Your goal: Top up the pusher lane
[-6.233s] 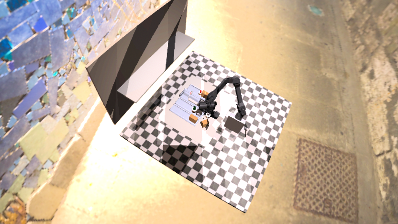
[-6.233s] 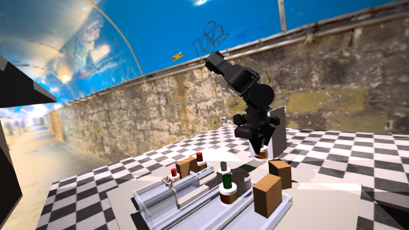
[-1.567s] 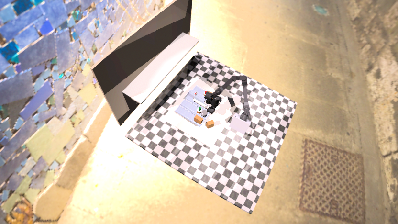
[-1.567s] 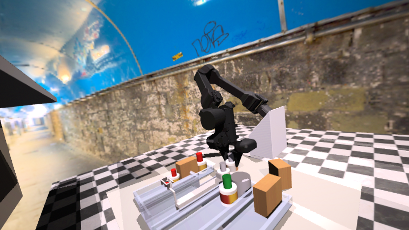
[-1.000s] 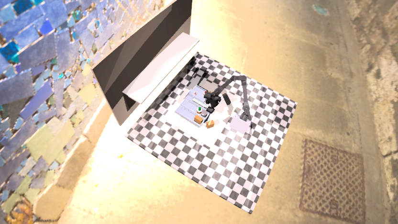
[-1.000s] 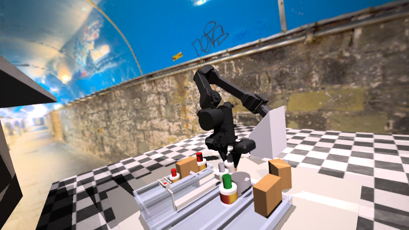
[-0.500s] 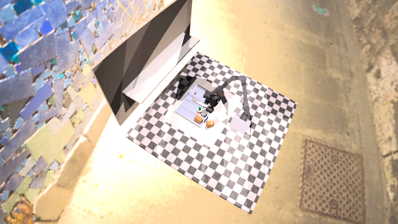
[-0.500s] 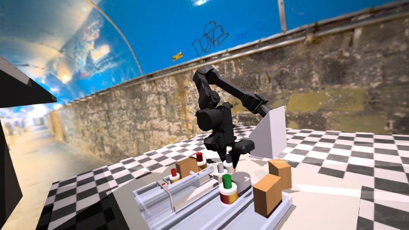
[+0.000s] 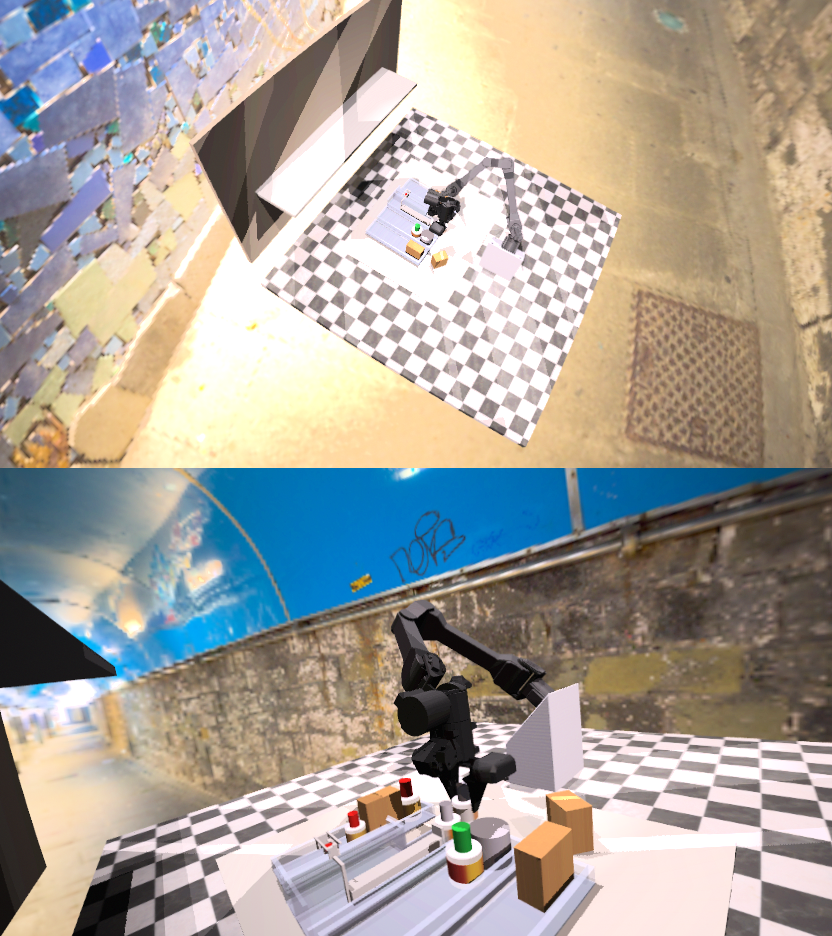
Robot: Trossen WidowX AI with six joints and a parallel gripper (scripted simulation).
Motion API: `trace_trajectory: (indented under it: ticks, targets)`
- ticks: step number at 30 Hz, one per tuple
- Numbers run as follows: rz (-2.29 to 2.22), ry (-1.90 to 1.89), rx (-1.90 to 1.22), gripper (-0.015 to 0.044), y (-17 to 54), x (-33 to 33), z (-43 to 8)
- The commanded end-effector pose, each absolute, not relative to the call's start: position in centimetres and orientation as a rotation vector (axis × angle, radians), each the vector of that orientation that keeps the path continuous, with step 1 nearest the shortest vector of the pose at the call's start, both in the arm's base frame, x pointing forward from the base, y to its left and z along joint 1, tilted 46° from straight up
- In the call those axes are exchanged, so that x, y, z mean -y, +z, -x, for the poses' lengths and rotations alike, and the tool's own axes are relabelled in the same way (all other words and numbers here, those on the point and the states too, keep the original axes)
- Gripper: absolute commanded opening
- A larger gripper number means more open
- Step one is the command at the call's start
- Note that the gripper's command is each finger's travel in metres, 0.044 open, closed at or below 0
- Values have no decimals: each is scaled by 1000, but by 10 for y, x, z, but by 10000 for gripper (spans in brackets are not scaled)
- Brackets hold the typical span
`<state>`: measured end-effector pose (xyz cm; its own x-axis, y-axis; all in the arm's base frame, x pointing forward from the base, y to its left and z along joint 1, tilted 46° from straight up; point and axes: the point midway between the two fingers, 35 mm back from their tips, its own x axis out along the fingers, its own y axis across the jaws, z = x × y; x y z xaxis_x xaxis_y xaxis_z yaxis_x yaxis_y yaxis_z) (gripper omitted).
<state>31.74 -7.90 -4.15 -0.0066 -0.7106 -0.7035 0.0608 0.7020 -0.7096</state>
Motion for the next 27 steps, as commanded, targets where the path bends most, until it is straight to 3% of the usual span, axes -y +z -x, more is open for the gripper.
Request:
trace_trajectory:
  ticks: [1,27]
  targets:
    - [566,-668,-1439,0,-38,79,-327]
    - [566,-668,-1439,0,-35,79,-337]
